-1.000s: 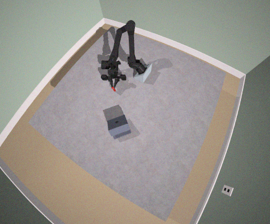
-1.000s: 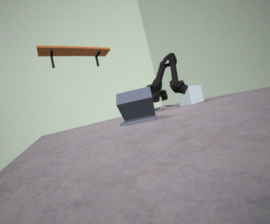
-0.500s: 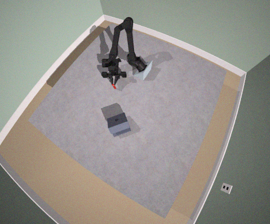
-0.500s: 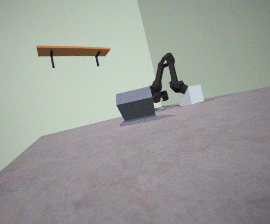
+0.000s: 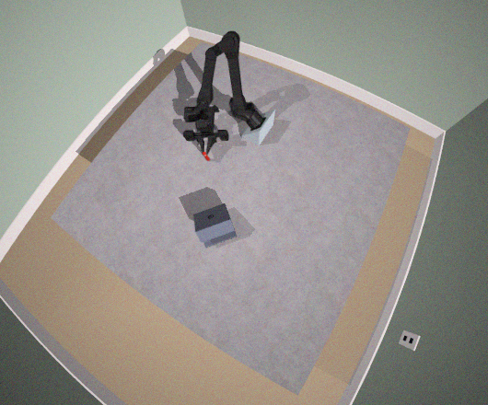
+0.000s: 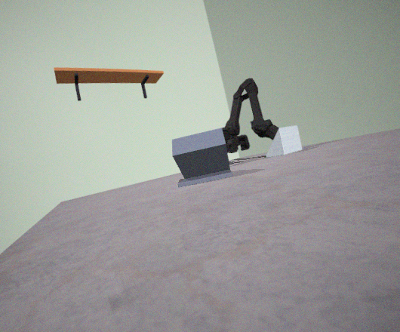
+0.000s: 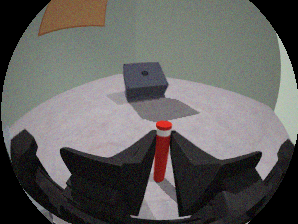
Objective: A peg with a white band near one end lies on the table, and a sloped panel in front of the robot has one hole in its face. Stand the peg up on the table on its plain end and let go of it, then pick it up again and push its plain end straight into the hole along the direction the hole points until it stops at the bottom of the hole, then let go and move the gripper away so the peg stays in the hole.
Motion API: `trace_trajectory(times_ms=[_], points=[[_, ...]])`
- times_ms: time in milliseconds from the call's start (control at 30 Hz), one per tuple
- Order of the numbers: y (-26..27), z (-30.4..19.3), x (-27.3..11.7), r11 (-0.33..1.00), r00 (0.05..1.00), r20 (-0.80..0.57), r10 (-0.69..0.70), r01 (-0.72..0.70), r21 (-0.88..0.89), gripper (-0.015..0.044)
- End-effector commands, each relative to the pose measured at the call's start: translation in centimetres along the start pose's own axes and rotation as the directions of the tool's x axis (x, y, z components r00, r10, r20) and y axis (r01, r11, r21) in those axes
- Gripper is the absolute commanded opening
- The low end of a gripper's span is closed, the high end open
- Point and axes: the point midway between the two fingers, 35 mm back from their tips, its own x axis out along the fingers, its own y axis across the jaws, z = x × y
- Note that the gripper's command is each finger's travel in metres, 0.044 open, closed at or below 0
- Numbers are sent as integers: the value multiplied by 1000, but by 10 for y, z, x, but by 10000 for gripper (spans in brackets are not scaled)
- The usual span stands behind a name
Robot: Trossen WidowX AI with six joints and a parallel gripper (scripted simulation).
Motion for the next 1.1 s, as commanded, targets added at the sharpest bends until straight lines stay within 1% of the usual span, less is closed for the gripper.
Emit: trace_trajectory(times_ms=[0, 1067], points=[[0, -1, -1, 1000, 1000, 0, 0, 0, 0, 49], [3, -5, -6, 1000, 999, 41, 0, 0, -16, 49]])
